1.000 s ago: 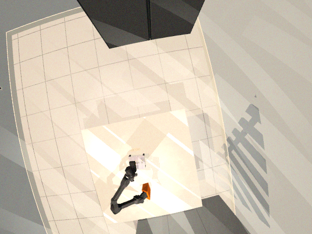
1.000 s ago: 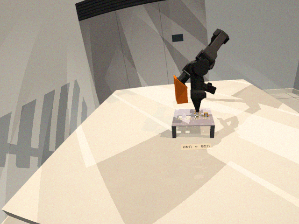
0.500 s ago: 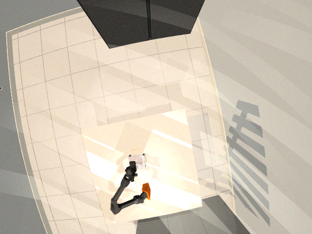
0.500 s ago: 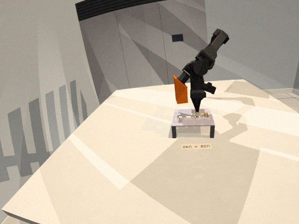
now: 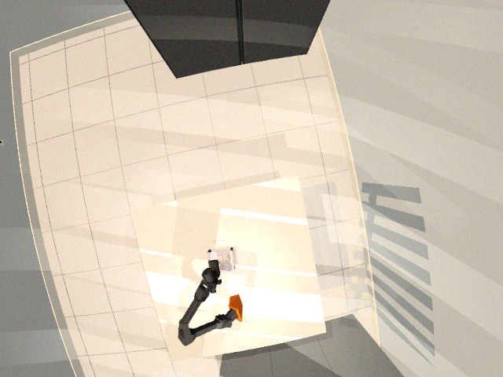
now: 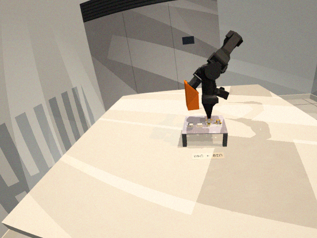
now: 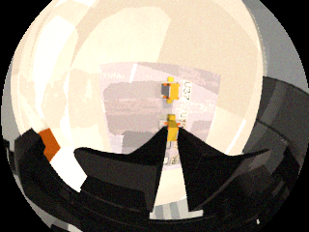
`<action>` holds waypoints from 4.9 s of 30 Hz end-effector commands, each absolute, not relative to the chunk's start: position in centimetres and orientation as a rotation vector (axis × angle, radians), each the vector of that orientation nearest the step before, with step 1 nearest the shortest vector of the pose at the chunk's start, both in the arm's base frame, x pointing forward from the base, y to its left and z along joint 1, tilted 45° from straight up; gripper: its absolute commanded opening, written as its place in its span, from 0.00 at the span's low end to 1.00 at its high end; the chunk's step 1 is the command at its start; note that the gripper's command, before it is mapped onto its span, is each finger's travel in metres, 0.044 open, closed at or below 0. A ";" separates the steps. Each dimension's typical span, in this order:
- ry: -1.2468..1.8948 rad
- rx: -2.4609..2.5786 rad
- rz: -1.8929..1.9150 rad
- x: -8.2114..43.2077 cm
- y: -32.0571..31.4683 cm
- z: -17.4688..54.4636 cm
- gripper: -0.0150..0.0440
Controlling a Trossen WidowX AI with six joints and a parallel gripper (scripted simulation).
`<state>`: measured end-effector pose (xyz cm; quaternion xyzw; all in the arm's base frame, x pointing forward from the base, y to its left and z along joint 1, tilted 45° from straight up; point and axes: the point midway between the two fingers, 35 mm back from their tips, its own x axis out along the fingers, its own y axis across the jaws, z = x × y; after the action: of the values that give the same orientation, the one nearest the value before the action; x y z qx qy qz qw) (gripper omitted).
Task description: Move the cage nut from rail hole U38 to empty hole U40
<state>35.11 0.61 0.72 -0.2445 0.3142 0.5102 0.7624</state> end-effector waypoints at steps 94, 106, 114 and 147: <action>0.689 -0.521 1.145 35.2 0.0 1.4 0.31; 0.688 -0.521 1.145 35.2 -0.1 1.5 0.31; 0.689 -0.521 1.145 35.2 -0.2 1.6 0.31; 0.689 -0.521 1.145 35.2 -0.7 2.1 0.31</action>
<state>35.16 -0.66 1.93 -0.2393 0.3182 0.5236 0.7533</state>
